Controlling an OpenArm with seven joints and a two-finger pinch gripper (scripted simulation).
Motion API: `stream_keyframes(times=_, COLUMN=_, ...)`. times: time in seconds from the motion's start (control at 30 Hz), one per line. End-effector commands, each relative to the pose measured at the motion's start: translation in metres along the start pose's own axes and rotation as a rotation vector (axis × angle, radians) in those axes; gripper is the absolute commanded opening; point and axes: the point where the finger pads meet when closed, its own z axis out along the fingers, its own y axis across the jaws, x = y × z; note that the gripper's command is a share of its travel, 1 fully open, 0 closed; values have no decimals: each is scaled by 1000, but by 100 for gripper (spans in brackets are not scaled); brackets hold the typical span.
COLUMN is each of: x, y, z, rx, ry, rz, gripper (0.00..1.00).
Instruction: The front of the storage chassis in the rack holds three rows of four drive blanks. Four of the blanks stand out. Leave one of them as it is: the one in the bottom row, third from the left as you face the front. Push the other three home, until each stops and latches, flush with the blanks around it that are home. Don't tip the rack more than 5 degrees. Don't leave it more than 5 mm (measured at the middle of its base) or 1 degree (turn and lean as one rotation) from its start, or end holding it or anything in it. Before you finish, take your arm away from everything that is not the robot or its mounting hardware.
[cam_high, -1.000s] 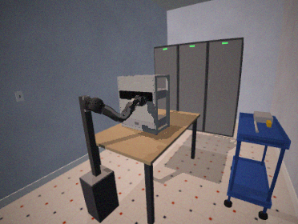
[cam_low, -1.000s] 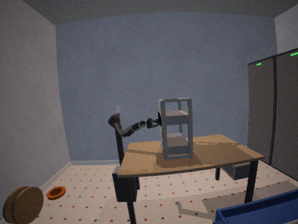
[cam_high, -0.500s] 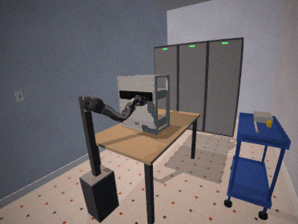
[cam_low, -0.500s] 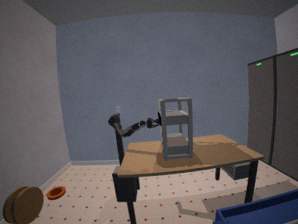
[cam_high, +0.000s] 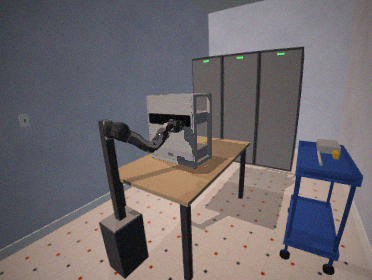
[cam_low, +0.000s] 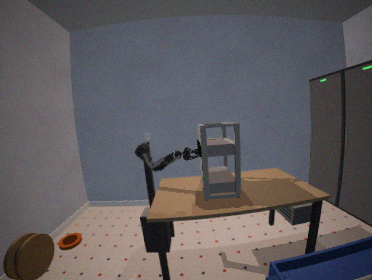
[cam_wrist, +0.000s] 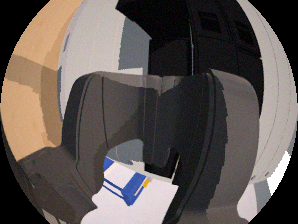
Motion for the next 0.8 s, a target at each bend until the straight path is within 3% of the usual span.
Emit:
stream_keyframes(times=0.0, x=10, y=17, z=3, rx=-58, ry=29, rz=2, gripper=0)
stream_keyframes(times=0.33, x=9, y=19, z=-5, rx=-64, ry=27, rz=4, gripper=0)
stream_keyframes(times=0.5, x=7, y=14, z=-24, rx=-47, ry=21, rz=5, gripper=0)
stream_keyframes(times=0.57, x=7, y=14, z=-24, rx=-47, ry=21, rz=5, gripper=0)
stream_keyframes(times=0.77, x=6, y=13, z=-59, rx=-49, ry=20, rz=6, gripper=0)
